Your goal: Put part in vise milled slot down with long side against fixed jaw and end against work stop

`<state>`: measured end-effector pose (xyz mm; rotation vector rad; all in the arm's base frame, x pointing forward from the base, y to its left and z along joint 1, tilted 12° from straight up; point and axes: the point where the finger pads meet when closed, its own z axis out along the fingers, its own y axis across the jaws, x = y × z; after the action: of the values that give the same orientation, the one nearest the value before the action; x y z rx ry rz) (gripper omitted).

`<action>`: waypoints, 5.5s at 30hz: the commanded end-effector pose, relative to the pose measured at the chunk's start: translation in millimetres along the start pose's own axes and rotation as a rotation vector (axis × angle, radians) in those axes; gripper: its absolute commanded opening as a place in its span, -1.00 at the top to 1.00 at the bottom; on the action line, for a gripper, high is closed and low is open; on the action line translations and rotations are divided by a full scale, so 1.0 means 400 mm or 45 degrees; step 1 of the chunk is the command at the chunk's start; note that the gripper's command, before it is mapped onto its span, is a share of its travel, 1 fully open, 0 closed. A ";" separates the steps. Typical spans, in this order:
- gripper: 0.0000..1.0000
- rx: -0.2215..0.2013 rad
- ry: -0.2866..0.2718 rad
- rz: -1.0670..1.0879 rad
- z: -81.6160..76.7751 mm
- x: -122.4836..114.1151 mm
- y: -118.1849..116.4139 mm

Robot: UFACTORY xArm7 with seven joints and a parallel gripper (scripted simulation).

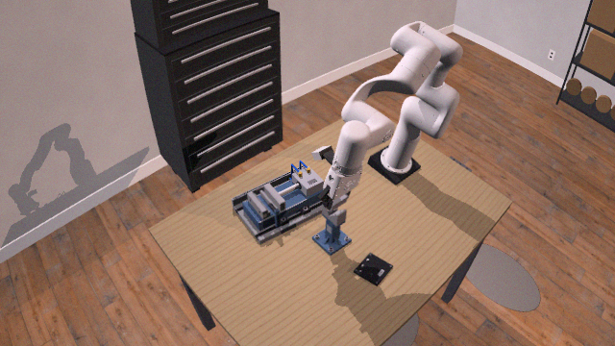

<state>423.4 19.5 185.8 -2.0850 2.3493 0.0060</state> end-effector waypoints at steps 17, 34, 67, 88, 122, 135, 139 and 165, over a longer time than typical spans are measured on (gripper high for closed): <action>1.00 0.004 -0.178 -0.001 -0.004 0.004 -0.003; 1.00 0.004 -0.245 -0.001 -0.003 0.006 -0.003; 1.00 0.005 -0.255 -0.001 -0.006 0.006 -0.003; 1.00 0.005 -0.255 -0.001 -0.046 0.015 -0.003; 1.00 0.005 -0.255 -0.001 -0.127 0.031 -0.003; 1.00 0.003 -0.257 0.012 -0.128 0.034 -0.005; 1.00 0.001 -0.259 0.024 -0.127 0.036 -0.007; 1.00 -0.090 -0.326 0.602 -0.104 0.162 -0.103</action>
<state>448.3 -35.8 228.1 -1.5350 2.5511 0.3140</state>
